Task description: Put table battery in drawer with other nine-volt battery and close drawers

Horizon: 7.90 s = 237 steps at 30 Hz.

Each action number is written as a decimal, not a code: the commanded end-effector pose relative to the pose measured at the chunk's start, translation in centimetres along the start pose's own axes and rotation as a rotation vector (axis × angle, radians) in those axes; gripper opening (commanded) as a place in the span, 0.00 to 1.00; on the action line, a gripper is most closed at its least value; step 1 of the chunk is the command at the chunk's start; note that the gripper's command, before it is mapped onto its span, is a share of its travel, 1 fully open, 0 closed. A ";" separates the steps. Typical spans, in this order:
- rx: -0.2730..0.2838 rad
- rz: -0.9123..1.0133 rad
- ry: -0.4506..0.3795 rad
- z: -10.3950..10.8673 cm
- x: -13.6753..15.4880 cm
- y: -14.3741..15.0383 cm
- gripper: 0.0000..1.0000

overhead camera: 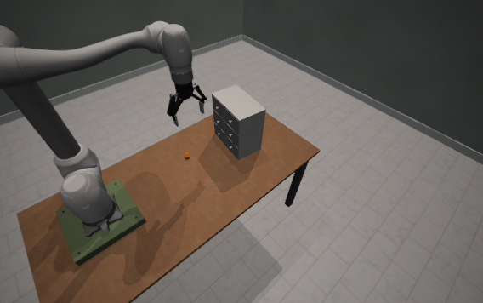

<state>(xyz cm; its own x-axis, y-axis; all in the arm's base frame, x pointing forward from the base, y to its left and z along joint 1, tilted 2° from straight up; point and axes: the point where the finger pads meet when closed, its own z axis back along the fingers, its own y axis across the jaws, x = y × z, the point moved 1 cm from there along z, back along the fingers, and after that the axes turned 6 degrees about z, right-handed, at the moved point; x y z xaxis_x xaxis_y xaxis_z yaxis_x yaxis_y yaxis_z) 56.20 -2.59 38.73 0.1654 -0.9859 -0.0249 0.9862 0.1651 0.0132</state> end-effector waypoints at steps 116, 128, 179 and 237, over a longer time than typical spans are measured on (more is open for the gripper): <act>-1.390 4.179 -0.990 -20.2 1.1 4.6 1.00; -1.737 3.916 -1.253 -21.8 1.3 6.1 1.00; -2.386 3.133 -1.700 -25.9 2.3 9.4 0.20; -2.386 3.133 -1.700 -35.6 3.7 15.7 0.20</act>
<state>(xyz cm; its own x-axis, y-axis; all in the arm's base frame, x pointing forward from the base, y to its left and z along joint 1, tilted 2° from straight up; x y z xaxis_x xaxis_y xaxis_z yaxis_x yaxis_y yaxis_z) 72.64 -2.72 3.28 -0.3376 -0.0591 -0.9394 -0.0258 -0.9971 0.0720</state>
